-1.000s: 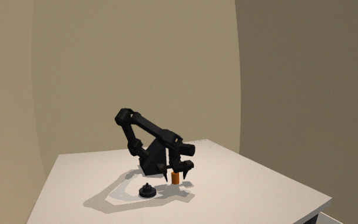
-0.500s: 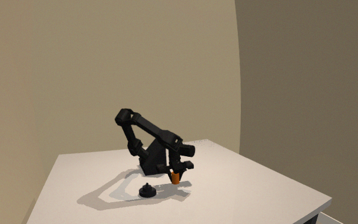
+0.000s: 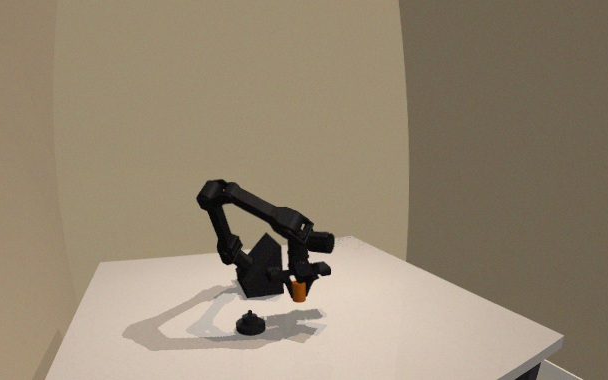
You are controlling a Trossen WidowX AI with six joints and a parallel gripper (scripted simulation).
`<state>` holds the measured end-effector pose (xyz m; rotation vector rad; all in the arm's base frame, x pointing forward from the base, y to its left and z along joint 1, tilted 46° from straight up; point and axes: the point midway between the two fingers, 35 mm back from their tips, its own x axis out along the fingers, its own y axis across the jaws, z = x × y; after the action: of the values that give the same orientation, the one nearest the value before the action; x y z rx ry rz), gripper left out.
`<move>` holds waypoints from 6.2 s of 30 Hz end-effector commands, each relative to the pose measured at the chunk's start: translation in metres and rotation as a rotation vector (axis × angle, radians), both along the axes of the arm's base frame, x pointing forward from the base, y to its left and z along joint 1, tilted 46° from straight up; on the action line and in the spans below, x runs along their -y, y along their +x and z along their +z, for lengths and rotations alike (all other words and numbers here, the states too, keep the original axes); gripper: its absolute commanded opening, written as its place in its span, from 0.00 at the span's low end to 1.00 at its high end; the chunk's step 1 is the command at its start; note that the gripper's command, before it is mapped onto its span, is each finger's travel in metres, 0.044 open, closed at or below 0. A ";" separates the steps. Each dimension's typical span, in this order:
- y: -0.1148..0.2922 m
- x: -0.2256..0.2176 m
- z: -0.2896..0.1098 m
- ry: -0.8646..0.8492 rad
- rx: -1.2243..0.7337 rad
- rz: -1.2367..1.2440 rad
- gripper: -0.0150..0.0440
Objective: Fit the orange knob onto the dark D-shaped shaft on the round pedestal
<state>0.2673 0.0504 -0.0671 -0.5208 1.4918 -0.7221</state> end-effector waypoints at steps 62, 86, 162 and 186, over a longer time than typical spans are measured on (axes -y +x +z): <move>0.052 0.040 0.129 0.024 0.019 0.009 0.25; 0.057 0.097 0.152 -0.003 0.017 0.001 0.25; 0.055 0.110 0.143 0.007 -0.130 0.145 0.25; 0.055 0.110 0.140 0.019 -0.279 0.292 0.25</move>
<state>0.3223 -0.0603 0.0723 -0.8231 1.6381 -0.4229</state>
